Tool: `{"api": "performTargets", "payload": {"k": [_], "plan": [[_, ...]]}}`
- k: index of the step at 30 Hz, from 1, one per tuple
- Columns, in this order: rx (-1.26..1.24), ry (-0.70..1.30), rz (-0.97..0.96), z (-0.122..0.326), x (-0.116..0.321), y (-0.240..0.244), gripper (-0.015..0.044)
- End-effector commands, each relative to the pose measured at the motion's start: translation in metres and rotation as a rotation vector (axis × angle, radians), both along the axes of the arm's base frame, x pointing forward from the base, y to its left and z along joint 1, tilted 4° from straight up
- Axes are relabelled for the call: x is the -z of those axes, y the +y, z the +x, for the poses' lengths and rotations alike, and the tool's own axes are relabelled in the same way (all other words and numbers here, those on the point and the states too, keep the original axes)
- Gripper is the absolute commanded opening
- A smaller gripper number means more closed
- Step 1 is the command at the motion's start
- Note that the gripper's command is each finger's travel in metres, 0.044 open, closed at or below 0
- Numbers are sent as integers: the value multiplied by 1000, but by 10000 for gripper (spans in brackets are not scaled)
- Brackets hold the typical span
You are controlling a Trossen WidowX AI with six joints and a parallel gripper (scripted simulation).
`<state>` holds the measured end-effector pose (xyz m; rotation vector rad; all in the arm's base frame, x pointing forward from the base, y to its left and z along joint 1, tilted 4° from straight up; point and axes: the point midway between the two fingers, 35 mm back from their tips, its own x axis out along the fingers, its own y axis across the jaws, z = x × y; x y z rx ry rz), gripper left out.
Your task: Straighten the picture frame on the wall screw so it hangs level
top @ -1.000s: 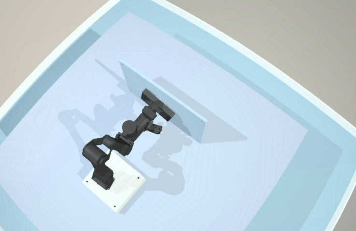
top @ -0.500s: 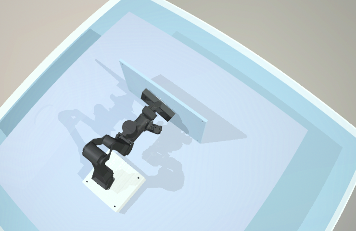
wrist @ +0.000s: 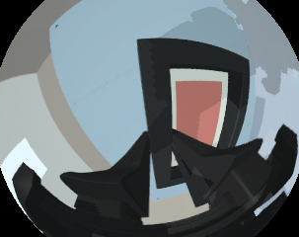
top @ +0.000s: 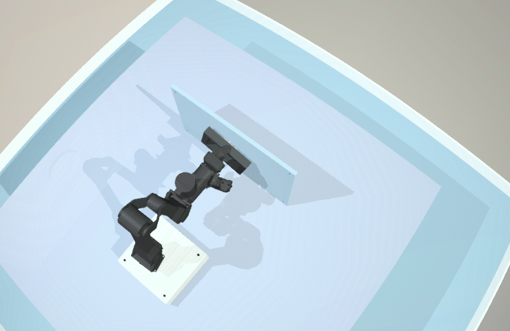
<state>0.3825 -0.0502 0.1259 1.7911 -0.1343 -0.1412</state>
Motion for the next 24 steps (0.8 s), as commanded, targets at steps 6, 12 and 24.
{"api": "performTargets", "payload": {"k": [6, 12, 24], "plan": [[-1, -1, -4, 0, -3, -1, 0], [-1, -1, -4, 0, -5, -1, 0], [-1, -1, -4, 0, -9, -2, 0]]}}
